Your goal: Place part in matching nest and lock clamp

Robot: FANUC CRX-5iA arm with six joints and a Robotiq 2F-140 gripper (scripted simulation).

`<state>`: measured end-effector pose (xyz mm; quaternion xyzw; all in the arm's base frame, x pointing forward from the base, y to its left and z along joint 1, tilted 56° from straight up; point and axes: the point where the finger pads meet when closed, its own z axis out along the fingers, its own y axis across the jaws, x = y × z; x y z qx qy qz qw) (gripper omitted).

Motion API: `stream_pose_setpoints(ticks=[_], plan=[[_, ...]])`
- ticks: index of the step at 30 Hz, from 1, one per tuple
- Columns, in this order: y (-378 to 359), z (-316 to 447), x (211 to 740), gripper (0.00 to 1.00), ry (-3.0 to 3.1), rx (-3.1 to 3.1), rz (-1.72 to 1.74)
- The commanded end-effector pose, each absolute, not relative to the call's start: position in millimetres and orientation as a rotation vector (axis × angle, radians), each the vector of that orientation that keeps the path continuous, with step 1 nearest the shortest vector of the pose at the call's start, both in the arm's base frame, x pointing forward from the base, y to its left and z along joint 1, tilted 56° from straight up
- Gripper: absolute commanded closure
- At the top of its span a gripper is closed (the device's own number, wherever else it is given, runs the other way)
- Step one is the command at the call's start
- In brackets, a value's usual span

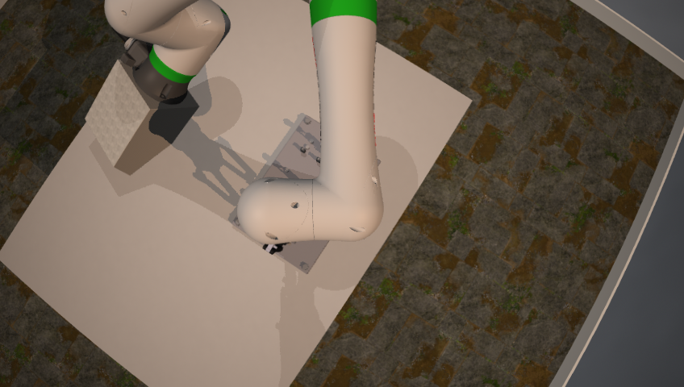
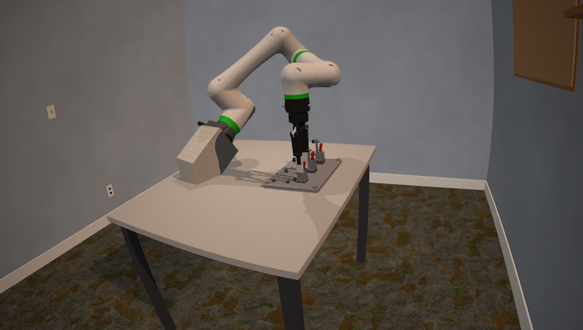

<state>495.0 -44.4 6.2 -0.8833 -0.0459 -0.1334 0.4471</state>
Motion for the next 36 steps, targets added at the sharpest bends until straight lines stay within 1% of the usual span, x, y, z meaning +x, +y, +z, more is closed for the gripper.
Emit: stream_pose_setpoints(ticks=[1,11,28,36], plan=[[-45,6,495,0.72,-0.113,-2.187,-0.331],[-47,8,495,0.72,-0.113,-2.187,-0.331],[-87,36,485,0.72,-0.113,-2.187,-0.331],[-93,40,483,0.72,-0.113,-2.187,-0.331]])
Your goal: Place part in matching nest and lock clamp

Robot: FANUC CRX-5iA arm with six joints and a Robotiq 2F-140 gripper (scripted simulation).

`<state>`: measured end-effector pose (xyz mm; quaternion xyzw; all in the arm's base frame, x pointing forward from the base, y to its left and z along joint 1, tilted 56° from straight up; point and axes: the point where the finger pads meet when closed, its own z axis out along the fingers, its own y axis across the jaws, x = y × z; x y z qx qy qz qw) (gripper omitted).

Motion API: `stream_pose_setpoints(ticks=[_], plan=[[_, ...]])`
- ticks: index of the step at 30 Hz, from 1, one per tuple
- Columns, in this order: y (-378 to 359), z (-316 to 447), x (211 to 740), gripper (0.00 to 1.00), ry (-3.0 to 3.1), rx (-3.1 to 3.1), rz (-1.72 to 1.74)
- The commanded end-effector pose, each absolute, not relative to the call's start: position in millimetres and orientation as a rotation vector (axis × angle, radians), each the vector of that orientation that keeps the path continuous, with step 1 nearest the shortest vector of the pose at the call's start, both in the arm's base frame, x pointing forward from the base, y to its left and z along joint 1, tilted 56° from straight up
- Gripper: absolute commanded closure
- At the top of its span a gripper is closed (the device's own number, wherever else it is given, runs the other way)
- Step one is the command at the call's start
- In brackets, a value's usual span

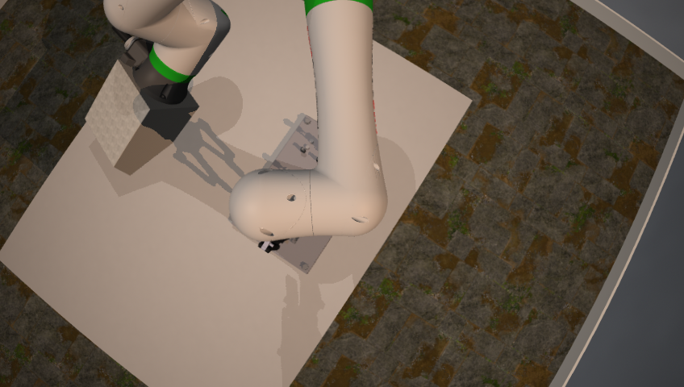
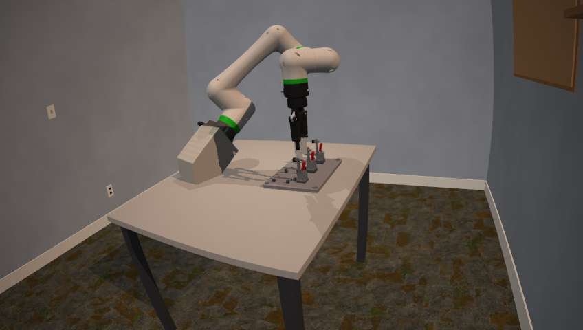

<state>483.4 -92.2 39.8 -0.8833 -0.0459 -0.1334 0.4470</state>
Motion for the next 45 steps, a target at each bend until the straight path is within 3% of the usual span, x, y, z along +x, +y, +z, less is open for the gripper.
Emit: stream_pose_setpoints(ticks=[1,13,14,45], plan=[[-93,40,483,0.72,-0.113,-2.187,-0.331],[-93,40,483,0.72,-0.113,-2.187,-0.331],[-93,40,483,0.42,-0.113,-2.187,-0.331],[-140,74,471,0.42,-0.113,-2.187,-0.331]])
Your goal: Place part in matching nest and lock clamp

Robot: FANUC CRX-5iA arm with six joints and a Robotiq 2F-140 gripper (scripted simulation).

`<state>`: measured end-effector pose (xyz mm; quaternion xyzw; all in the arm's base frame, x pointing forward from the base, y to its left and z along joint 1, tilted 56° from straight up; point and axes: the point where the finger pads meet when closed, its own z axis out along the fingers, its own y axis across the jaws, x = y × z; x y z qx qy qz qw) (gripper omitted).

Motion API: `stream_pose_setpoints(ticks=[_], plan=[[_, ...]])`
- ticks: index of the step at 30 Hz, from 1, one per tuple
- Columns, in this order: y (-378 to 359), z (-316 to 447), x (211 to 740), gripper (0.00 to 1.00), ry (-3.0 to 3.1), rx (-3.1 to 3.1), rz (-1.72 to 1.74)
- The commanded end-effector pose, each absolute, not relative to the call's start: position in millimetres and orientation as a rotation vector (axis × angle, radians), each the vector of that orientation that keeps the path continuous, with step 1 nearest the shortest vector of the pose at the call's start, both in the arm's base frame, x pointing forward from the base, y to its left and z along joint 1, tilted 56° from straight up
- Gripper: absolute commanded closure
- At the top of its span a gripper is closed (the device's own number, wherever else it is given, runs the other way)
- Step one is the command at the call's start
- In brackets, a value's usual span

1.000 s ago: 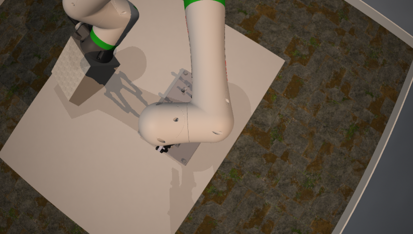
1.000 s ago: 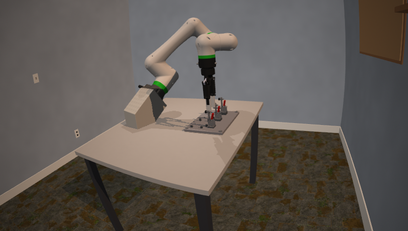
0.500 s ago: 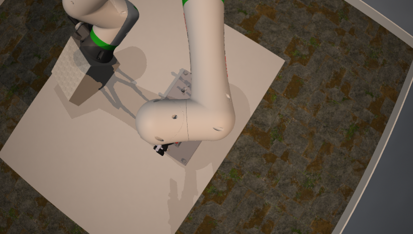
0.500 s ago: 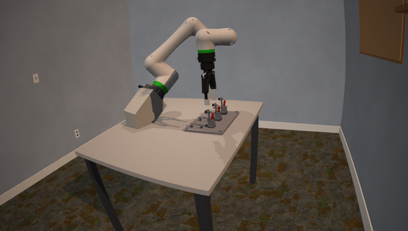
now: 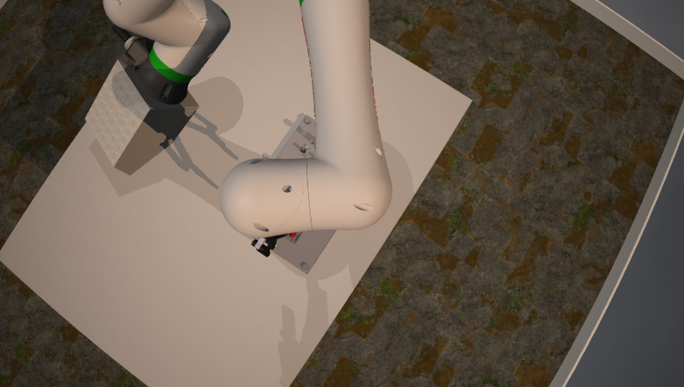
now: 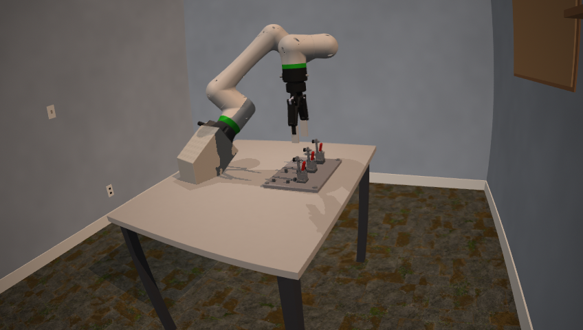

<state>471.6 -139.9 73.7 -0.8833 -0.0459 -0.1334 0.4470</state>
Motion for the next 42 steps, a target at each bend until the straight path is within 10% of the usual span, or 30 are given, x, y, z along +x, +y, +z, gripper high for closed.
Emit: stream_pose_setpoints(ticks=[1,42], plan=[[-139,75,471,0.42,-0.113,-2.187,-0.331],[19,261,361,0.42,-0.113,-2.187,-0.331]])
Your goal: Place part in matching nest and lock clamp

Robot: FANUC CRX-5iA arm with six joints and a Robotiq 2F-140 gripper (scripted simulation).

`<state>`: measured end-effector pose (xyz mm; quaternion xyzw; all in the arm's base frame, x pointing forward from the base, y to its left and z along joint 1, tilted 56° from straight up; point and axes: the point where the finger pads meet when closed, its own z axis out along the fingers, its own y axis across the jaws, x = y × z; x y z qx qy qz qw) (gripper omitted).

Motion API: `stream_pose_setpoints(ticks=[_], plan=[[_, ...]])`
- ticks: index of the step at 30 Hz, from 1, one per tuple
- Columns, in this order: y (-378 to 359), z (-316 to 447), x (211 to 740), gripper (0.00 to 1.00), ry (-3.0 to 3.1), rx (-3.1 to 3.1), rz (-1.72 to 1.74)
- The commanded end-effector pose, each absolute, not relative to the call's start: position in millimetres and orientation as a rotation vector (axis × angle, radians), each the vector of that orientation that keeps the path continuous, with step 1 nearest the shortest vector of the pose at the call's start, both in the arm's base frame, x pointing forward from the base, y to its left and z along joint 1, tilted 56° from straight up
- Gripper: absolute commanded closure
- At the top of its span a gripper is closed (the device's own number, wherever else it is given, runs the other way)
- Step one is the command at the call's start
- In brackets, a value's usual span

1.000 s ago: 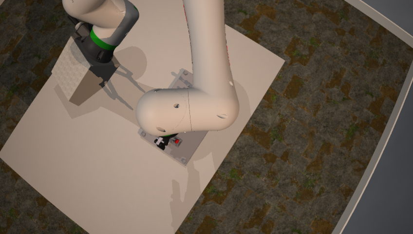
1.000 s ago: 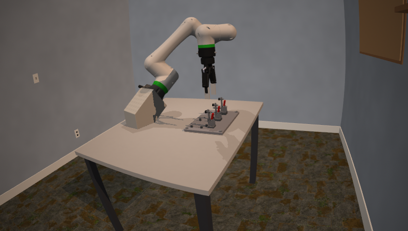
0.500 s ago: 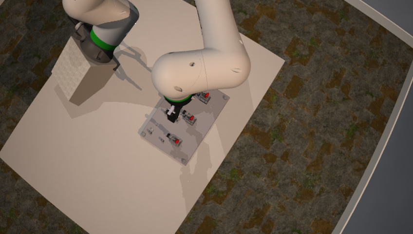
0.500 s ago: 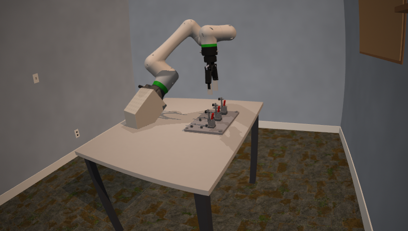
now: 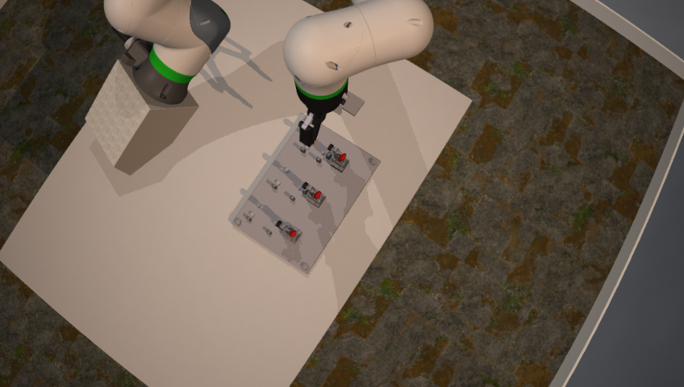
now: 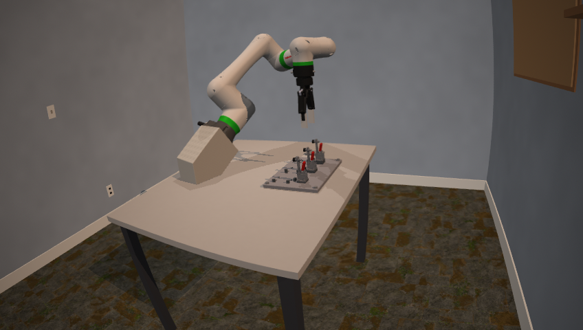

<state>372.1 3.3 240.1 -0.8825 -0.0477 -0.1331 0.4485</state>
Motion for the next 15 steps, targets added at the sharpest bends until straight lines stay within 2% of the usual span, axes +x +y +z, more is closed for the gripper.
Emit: stream_pose_setpoints(ticks=[1,15], plan=[[25,269,357,0.42,-0.113,-2.187,-0.331],[81,334,318,0.42,-0.113,-2.187,-0.331]])
